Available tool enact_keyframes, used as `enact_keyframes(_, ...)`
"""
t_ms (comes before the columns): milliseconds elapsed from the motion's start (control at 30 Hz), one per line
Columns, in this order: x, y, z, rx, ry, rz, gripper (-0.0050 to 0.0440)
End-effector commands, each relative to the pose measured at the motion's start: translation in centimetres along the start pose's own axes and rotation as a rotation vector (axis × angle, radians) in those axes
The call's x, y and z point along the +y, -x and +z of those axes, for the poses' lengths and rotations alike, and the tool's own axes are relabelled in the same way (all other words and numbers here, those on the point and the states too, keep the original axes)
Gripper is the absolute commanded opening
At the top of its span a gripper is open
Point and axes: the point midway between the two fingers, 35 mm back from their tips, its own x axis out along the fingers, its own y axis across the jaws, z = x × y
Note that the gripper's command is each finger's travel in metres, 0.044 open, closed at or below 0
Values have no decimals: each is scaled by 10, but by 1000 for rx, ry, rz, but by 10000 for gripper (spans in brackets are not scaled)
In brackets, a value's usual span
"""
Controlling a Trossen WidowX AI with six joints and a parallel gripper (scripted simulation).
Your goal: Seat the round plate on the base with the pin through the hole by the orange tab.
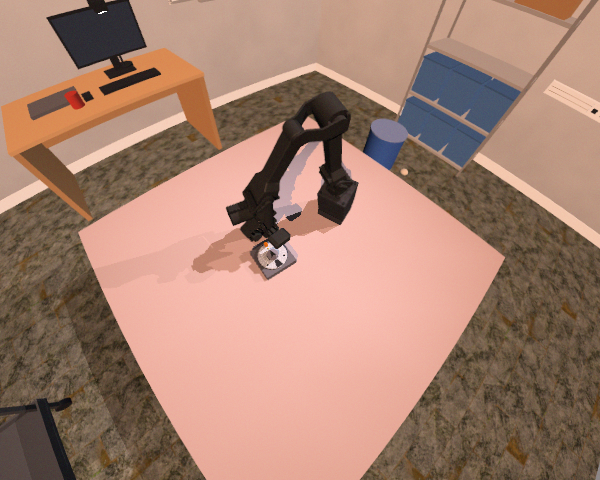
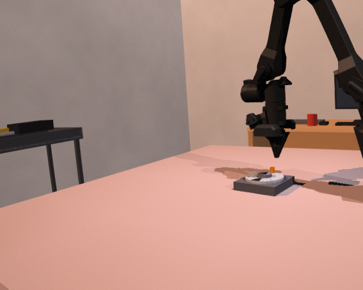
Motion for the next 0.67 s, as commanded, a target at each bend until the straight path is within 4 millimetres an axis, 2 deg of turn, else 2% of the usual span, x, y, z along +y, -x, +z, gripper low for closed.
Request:
enact_keyframes(0,-1,20,7,-24,8,0,-50)
enact_keyframes(200,-1,8,6,-23,3,-6,-50)
enact_keyframes(633,-1,8,6,-23,3,-6,-50)
